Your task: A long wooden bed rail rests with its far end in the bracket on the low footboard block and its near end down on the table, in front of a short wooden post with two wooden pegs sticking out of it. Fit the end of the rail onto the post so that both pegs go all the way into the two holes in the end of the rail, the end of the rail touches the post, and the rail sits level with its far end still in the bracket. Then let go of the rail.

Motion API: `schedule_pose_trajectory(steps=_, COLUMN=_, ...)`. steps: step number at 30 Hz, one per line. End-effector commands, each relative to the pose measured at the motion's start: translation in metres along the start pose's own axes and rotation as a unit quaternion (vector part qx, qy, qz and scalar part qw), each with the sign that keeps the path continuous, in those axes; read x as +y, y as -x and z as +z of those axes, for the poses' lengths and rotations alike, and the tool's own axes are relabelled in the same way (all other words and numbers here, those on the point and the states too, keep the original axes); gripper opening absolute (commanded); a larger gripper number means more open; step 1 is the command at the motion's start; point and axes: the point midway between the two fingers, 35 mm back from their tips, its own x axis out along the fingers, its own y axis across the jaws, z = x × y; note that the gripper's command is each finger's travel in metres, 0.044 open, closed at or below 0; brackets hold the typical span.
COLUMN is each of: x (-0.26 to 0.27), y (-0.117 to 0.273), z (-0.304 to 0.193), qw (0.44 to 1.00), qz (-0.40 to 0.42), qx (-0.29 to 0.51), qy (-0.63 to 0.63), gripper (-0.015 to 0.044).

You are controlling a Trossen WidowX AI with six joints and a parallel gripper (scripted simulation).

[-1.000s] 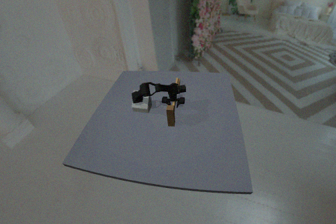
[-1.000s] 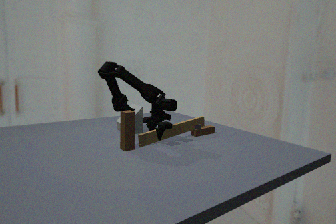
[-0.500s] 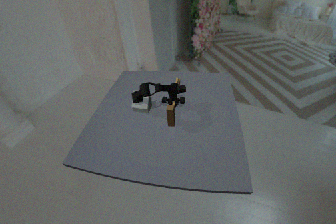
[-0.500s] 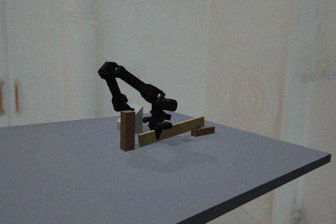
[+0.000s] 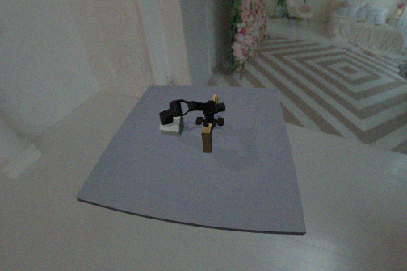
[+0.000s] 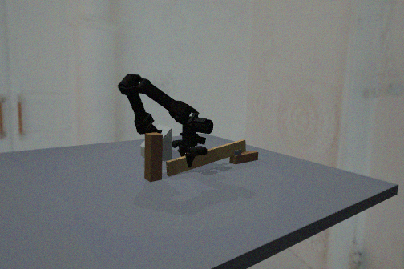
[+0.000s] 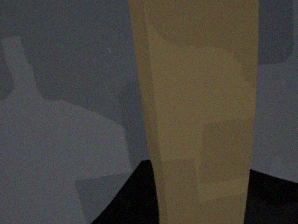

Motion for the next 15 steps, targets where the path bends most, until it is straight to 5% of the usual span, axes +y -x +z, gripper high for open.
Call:
schedule_pose_trajectory(steps=1, x=-0.0003, y=0.003, z=0.0003, qw=1.0, qz=-0.001, qx=0.001, qy=0.001, gripper=0.0)
schedule_pose_trajectory(steps=15, x=-0.0012, y=0.0101, z=0.0003, qw=1.0, qz=-0.001, qx=0.001, qy=0.001, gripper=0.0)
